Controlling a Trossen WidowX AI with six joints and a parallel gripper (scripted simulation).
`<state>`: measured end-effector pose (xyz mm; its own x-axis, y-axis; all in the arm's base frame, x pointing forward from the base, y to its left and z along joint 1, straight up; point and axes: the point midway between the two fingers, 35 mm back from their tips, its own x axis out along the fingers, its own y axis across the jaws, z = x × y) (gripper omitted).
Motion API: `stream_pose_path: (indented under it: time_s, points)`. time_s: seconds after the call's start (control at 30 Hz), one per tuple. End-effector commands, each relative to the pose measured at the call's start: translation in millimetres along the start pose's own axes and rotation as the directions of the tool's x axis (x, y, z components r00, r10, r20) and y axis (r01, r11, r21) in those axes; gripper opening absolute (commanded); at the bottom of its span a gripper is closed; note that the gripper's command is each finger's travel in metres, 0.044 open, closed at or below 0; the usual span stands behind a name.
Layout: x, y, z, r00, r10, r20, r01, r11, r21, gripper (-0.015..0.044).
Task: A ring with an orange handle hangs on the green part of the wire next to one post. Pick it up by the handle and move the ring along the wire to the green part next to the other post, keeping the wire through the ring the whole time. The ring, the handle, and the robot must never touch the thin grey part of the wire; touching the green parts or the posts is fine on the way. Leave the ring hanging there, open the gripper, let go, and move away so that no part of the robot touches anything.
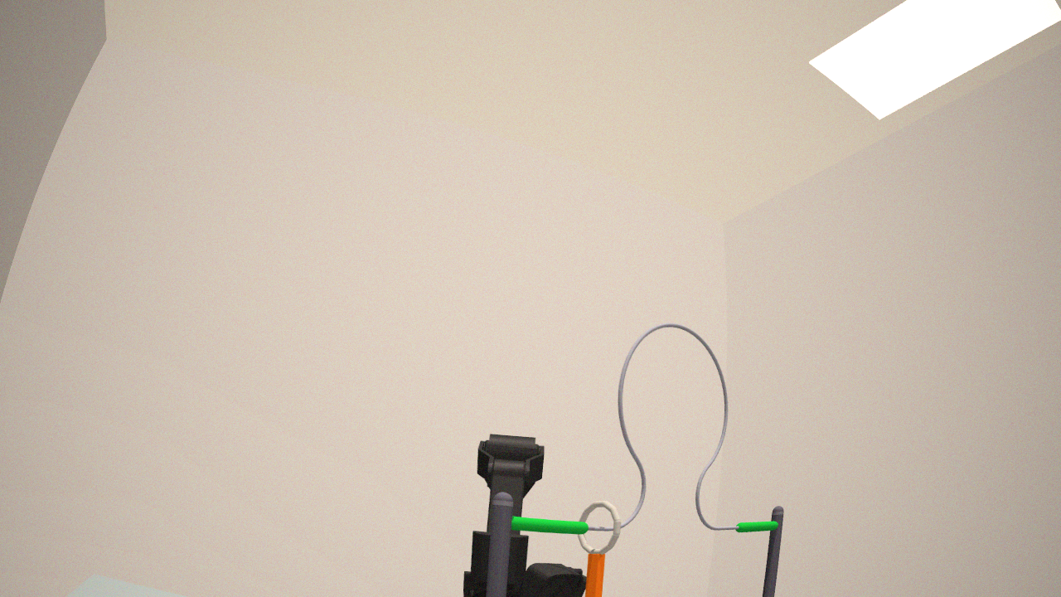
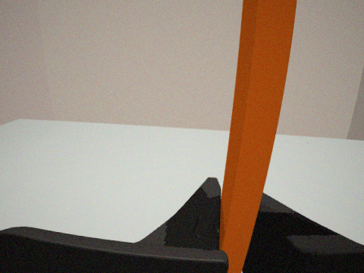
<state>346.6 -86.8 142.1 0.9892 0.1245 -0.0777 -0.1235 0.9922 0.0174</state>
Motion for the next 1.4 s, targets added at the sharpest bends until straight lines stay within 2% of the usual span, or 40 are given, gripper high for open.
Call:
stream_pose_path:
  time_s: [0.0,0.37,0.87,1.37]
  points:
    - [-1.2,6.9,-0.8,1.000,0.000,-0.002,0.000,1.000,0.024,-0.0150]
    - [-1.0,31.3,0.4,1.000,0.011,-0.001,-0.011,0.990,0.138,-0.0150]
    - [-1.9,81.3,15.1,0.999,0.039,0.006,-0.038,0.904,0.425,-0.0150]
    - [-20.7,110.1,34.5,0.985,0.140,-0.097,-0.053,0.793,0.607,-0.0150]
